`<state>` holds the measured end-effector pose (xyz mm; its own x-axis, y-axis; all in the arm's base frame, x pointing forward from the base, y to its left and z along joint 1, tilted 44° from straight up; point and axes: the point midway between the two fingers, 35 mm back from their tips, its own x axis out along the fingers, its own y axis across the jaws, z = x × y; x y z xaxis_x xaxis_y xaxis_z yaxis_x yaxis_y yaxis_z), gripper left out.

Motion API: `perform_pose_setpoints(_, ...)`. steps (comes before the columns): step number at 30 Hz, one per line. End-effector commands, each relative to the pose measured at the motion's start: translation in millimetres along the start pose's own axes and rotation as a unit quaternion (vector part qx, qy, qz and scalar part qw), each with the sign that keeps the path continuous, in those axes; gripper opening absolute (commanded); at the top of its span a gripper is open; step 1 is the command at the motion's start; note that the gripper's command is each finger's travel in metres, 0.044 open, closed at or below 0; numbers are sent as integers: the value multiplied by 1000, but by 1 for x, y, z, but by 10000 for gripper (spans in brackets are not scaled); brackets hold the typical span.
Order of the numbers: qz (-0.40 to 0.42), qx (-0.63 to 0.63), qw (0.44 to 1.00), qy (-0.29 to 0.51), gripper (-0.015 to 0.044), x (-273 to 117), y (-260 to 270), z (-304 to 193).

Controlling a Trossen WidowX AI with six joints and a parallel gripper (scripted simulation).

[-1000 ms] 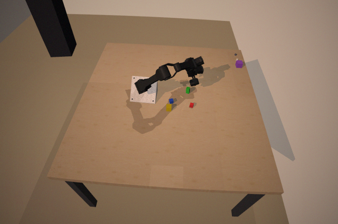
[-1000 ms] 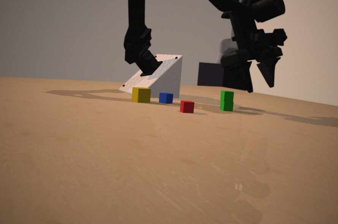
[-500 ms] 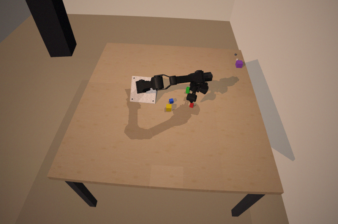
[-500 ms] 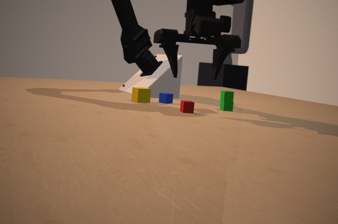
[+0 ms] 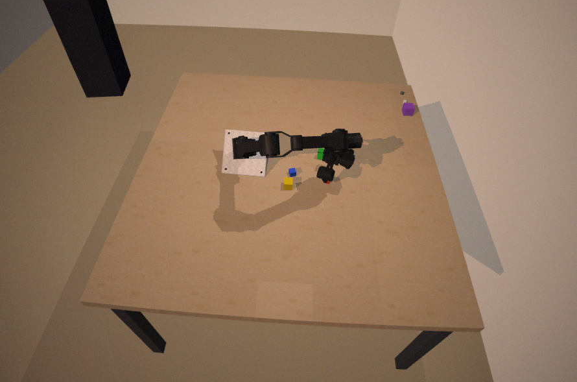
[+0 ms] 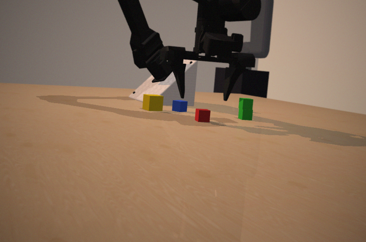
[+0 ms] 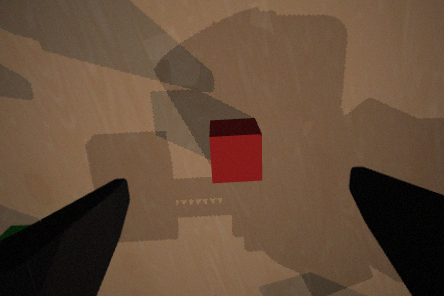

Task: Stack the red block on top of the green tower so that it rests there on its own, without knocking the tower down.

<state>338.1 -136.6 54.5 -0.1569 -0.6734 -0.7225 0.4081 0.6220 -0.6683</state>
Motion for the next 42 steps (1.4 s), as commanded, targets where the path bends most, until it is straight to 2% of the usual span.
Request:
perform_pose_setpoints(1, -2, -5, 1000, -2, 440, 6, 0, -1)
perform_pose_setpoints(23, -2, -5, 1000, -2, 440, 37, 0, 0)
perform_pose_setpoints(40, -2, -5, 1000, -2, 440, 38, 0, 0)
perform_pose_setpoints(42, -2, -5, 1000, -2, 387, 38, 0, 0)
